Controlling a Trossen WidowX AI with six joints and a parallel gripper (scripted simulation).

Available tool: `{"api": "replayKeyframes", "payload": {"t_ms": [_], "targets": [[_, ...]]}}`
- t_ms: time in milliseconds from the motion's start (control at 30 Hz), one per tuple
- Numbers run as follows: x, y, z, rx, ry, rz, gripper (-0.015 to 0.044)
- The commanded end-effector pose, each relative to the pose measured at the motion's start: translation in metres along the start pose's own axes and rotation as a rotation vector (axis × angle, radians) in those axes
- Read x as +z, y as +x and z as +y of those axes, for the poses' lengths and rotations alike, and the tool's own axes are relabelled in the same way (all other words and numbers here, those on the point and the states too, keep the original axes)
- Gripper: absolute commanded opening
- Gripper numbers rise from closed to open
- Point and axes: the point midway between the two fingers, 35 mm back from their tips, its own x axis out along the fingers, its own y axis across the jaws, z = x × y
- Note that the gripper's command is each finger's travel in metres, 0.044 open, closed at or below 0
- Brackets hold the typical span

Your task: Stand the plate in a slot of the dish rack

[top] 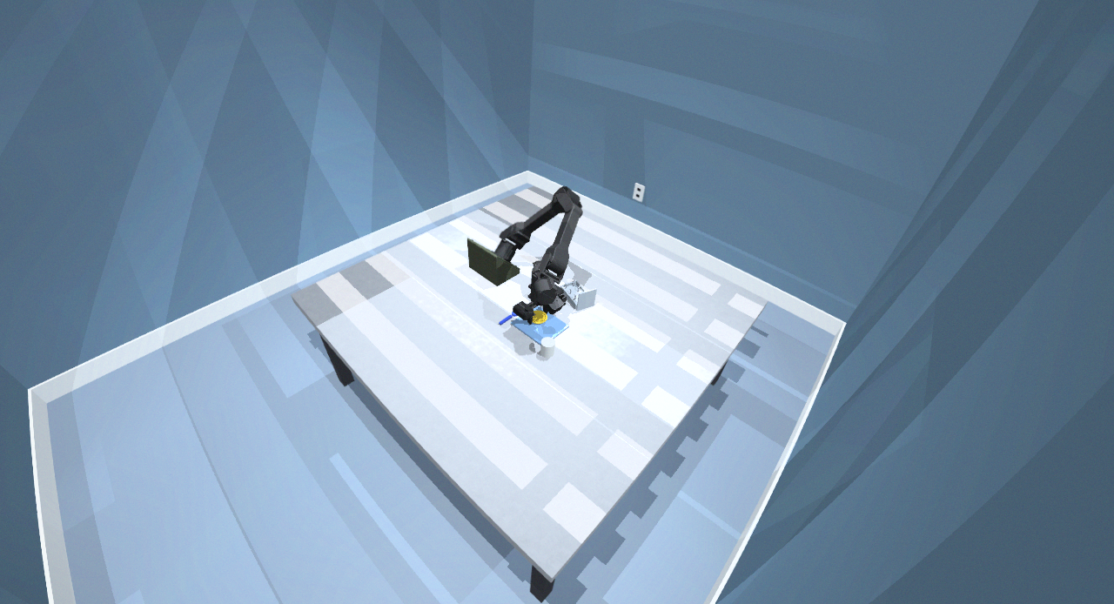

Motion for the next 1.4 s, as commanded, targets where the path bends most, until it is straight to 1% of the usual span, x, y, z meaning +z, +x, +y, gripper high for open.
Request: {"api": "replayKeyframes", "payload": {"t_ms": [0,200,300,567,900,1233,1367], "targets": [[0.000,0.000,0.000,0.003,0.004,-0.003,0.0329],[0.000,0.000,0.000,0.003,0.004,-0.003,0.0289],[0.001,-0.003,0.000,0.002,0.004,-0.003,0.0210],[0.007,-0.043,-0.005,-0.005,0.006,-0.004,0.0000],[0.008,-0.095,-0.008,-0.012,0.008,-0.006,0.0000],[0.006,-0.137,-0.008,-0.005,0.006,-0.002,0.0000],[0.006,-0.143,-0.007,-0.003,0.006,-0.001,0.0000]]}}
